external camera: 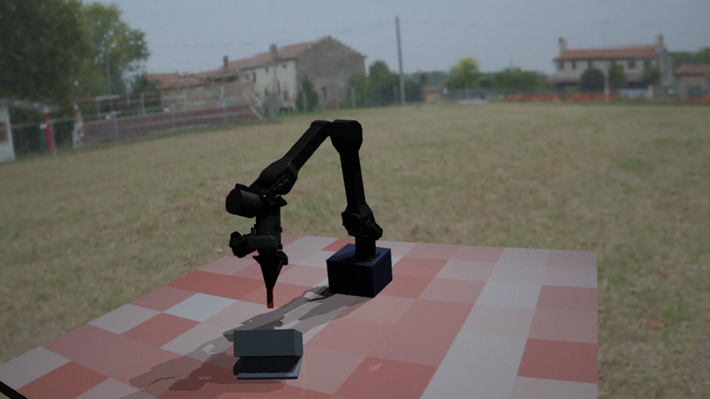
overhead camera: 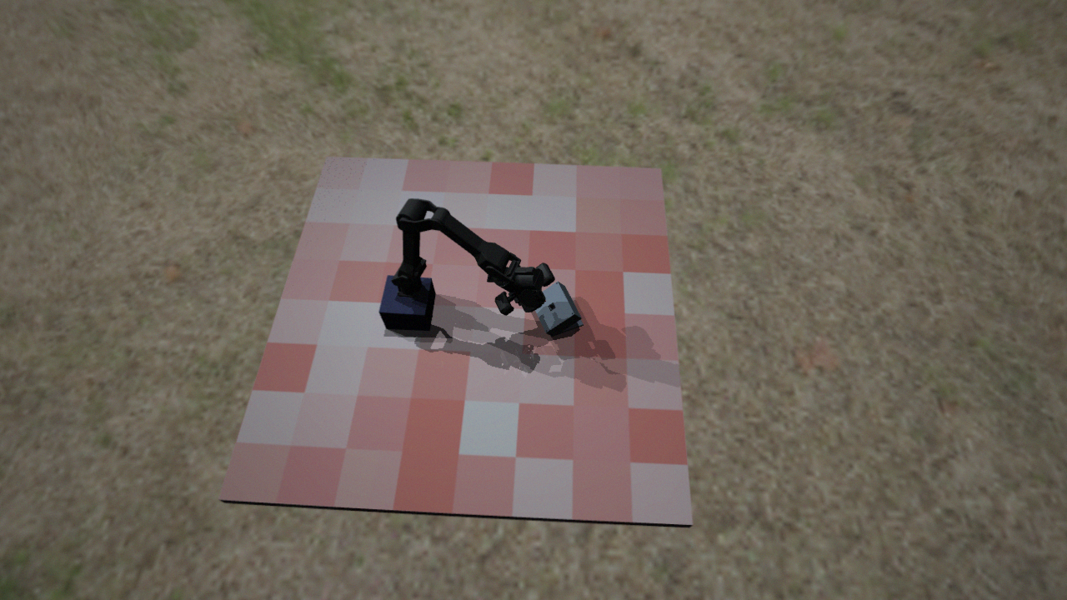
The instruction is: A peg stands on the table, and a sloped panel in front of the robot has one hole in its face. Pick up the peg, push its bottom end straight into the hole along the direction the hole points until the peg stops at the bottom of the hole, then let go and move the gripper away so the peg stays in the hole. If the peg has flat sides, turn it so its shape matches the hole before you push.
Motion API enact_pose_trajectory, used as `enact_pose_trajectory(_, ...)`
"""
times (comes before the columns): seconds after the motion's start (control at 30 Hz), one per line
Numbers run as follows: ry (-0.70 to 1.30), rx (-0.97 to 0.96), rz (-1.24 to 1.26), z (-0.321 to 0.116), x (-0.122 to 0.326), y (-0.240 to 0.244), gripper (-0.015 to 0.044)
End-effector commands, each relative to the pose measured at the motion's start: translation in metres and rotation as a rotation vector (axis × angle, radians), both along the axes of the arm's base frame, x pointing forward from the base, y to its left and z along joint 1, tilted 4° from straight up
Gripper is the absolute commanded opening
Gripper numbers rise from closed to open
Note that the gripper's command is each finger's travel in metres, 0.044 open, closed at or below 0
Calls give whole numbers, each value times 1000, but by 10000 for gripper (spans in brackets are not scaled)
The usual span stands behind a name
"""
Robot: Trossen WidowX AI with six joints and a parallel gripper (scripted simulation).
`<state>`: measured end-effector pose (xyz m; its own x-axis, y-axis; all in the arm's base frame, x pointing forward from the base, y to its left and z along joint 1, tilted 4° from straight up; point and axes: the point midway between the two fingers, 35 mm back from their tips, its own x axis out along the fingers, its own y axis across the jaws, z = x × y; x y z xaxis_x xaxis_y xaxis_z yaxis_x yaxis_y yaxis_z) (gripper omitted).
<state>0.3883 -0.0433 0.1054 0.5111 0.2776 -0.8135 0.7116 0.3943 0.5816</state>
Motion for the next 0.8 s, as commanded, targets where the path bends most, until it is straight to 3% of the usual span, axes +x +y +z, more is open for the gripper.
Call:
enact_pose_trajectory(0.0,-1,7,-13,-6,4,0,0)
enact_pose_trajectory(0.77,-9,19,-31,-28,18,5,0)
